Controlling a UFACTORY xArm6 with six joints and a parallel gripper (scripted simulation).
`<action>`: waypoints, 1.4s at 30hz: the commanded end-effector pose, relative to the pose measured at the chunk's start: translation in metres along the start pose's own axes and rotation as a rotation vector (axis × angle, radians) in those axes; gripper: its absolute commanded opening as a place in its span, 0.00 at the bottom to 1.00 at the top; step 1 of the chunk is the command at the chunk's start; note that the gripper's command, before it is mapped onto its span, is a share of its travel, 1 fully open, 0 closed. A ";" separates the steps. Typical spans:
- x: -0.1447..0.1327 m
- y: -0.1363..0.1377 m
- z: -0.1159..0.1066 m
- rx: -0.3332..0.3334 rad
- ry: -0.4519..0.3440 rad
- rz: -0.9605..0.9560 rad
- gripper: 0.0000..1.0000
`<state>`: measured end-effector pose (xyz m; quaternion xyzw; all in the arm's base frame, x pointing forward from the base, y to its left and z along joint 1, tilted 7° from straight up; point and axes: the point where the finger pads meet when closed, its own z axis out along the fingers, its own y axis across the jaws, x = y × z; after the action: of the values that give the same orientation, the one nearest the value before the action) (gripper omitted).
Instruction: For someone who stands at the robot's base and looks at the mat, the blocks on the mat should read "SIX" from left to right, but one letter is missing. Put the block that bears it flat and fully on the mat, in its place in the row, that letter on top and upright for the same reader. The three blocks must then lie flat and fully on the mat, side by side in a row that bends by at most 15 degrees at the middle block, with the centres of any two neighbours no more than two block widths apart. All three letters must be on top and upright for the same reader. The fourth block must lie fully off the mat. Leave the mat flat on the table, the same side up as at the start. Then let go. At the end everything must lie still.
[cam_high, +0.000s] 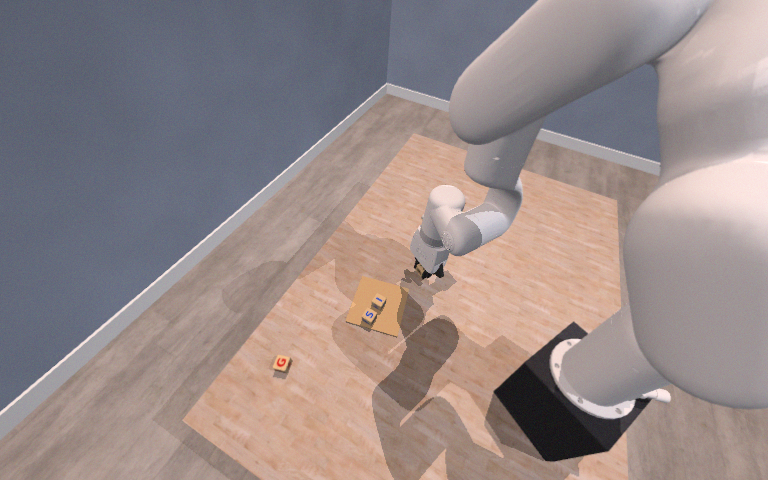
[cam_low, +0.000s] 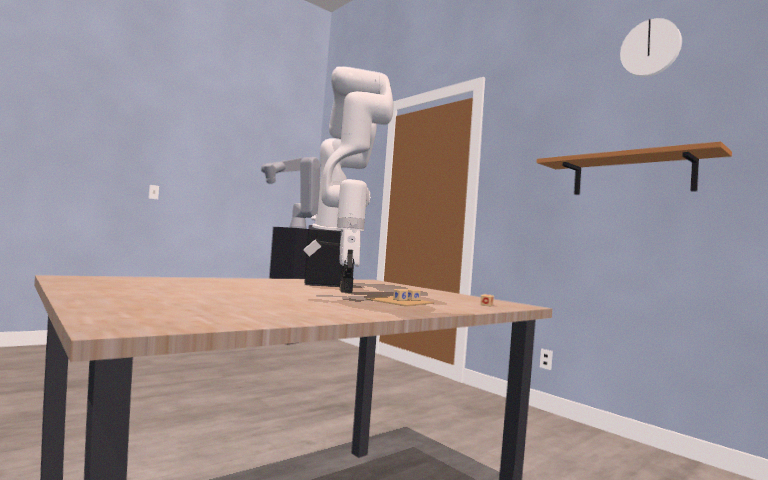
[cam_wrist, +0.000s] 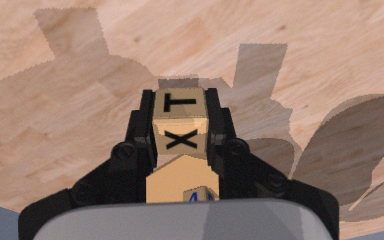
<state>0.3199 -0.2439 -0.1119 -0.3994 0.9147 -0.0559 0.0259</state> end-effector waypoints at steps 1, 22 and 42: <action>0.000 -0.001 -0.007 0.002 0.002 0.000 0.27; 0.000 -0.001 -0.048 0.002 0.002 0.000 0.27; 0.000 -0.001 -0.081 0.002 0.002 0.000 0.27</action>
<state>0.3120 -0.2371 -0.0323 -0.3998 0.9146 -0.0543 0.0280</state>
